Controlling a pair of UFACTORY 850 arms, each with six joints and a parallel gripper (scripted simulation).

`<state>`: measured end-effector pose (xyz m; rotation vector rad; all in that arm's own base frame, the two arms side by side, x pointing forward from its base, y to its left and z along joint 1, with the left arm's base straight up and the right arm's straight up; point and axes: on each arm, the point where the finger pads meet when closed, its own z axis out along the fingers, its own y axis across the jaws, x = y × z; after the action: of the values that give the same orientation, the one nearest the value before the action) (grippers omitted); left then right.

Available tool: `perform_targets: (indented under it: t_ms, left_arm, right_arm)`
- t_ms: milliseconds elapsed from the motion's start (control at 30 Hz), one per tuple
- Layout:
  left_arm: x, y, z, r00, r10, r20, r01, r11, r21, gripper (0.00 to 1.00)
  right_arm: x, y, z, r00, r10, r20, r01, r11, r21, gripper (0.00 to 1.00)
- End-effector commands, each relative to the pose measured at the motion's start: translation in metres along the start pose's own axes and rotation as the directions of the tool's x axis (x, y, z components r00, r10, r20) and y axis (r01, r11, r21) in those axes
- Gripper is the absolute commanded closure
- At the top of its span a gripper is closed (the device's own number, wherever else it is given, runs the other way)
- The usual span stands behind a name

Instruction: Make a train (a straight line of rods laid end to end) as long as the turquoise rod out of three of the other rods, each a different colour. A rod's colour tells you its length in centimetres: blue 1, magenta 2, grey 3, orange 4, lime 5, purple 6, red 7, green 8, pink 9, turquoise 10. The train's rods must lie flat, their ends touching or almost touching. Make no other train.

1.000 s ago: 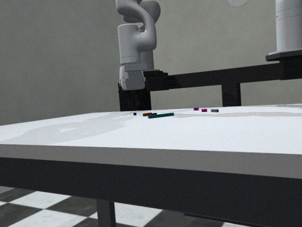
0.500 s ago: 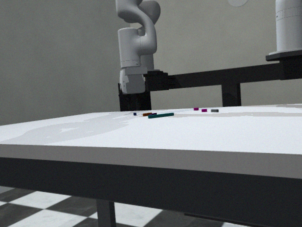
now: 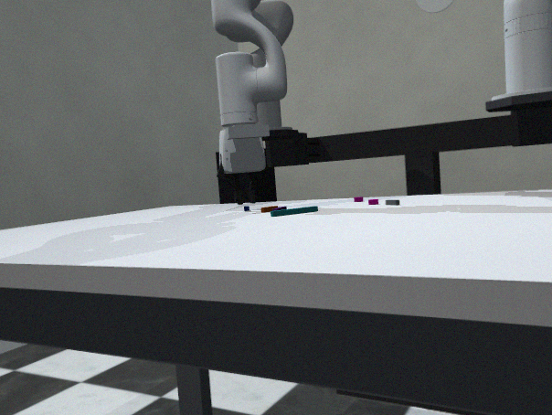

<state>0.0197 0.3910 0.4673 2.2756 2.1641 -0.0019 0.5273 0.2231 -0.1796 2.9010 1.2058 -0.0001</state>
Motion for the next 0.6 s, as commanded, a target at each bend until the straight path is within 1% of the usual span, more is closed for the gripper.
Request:
perform_targets:
  t_ms: [0, 567]
  left_arm:
    - [0.0004, 0.0, -0.0008, 1.0, 0.0, -0.002, 0.0, 1.0, 0.0, 0.0]
    - [0.0004, 0.0, -0.0008, 1.0, 0.0, -0.002, 0.0, 1.0, 0.0, 0.0]
  right_arm:
    - [0.0011, 0.0004, -0.0008, 1.0, 0.0, -0.002, 0.0, 1.0, -0.001, 0.74]
    - [0.0011, 0.0004, 0.0017, 1.0, 0.0, -0.002, 0.0, 1.0, -0.001, 0.74]
